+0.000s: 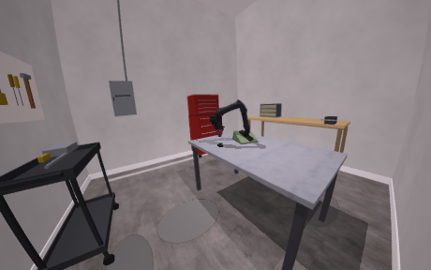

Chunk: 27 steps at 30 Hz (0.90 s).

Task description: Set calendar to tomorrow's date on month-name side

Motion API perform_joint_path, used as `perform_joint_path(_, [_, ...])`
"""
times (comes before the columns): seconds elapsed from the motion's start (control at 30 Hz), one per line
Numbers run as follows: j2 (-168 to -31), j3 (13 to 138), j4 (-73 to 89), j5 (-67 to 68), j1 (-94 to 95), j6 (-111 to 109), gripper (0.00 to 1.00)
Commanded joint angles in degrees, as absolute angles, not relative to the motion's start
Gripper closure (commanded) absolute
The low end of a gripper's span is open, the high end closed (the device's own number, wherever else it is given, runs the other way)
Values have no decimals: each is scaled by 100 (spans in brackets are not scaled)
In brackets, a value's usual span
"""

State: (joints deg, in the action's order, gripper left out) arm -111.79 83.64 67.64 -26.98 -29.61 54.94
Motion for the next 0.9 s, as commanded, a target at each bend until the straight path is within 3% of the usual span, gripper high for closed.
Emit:
perform_joint_path(0.0, [-11183, 8434, 6812, -2682, -3037, 6236, 74])
perform_joint_path(0.87, [-11273, 8483, 6782, -2681, -3061, 6727, 74])
